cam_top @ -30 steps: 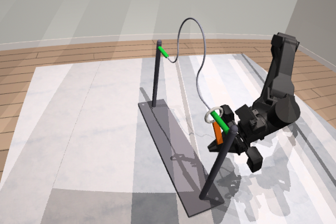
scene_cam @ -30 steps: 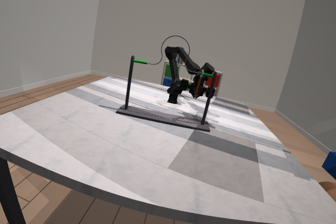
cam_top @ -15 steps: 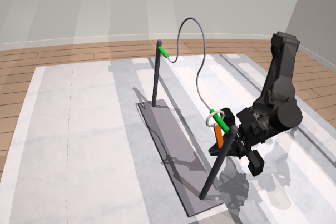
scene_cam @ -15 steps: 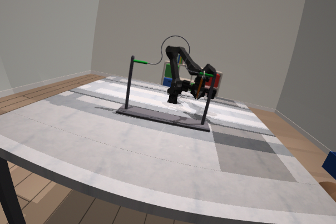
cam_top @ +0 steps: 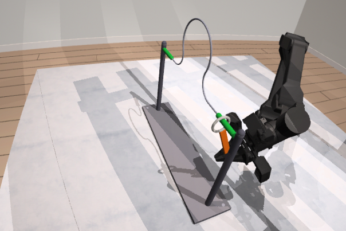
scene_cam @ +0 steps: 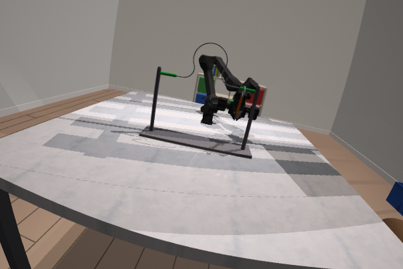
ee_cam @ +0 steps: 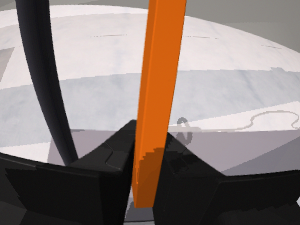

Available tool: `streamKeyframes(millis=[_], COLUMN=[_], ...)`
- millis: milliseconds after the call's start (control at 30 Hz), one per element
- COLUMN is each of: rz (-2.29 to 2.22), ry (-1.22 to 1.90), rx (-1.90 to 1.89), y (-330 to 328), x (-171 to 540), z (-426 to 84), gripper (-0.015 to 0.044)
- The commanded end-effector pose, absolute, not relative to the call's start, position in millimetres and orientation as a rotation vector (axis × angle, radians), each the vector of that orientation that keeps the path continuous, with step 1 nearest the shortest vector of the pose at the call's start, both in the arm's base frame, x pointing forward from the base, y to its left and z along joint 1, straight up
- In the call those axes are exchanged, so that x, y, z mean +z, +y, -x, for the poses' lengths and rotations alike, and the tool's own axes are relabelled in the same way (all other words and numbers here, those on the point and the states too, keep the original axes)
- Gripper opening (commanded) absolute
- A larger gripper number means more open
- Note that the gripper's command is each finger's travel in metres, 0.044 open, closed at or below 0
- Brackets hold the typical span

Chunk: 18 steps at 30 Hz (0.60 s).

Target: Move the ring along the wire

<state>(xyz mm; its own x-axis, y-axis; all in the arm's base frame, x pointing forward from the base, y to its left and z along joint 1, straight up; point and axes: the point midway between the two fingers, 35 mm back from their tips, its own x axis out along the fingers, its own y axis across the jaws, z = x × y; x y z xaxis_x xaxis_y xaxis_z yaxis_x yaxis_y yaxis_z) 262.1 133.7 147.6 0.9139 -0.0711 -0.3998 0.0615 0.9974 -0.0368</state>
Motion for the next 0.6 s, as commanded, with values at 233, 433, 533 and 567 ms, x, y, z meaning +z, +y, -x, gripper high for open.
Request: streamKeyframes(millis=[233,433,533,567], rz=[0.022,0.024,0.024,0.024], ry=[0.412,0.413,0.413,0.413], rx=[-0.073,-0.068,-0.068,-0.068], y=[132.8,133.6,133.6,133.6], x=[146.6,147.4,147.4,147.4], z=[-261.8,-262.0,-262.0,-262.0], gripper=[-0.0150,-0.0045,0.0034,0.0060])
